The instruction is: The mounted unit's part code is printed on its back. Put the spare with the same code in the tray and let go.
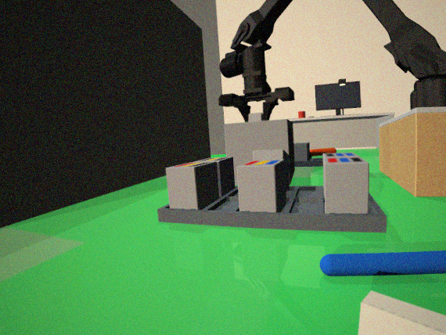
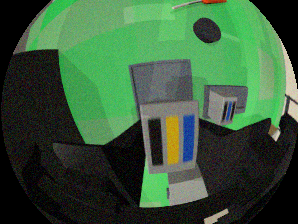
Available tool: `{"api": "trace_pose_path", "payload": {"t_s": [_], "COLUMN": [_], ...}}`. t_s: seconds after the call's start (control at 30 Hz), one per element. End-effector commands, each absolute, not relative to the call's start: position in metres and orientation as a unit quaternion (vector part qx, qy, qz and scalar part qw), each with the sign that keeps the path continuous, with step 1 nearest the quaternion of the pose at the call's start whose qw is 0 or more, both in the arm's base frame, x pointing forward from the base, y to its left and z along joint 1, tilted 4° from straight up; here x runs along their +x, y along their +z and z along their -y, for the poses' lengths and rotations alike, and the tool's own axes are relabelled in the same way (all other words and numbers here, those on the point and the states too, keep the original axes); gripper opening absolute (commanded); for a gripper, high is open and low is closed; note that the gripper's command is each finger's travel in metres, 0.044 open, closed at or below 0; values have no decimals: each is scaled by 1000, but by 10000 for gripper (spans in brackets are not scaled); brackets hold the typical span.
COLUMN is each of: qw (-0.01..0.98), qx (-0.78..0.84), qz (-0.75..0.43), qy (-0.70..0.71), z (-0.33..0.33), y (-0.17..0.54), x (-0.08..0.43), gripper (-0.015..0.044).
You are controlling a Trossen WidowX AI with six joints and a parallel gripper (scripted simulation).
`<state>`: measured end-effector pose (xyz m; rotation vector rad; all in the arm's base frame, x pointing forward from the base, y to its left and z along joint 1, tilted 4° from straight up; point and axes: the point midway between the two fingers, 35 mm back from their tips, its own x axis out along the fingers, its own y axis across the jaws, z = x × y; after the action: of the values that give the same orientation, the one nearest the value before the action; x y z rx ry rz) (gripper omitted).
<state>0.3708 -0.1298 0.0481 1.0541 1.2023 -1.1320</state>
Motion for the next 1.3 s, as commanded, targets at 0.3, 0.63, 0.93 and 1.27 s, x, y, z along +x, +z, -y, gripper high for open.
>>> {"api": "trace_pose_path", "payload": {"t_s": [0.3,0.63,0.93,1.27], "qw": [556,556,556,556], "qx": [443,443,443,443], "qz": [-512,-512,-513,-513], "qy": [-482,-482,-482,-482], "z": [131,132,132,132], "y": [32,22,13,3], "x": [368,367,366,365], "gripper": [0,0,0,0]}}
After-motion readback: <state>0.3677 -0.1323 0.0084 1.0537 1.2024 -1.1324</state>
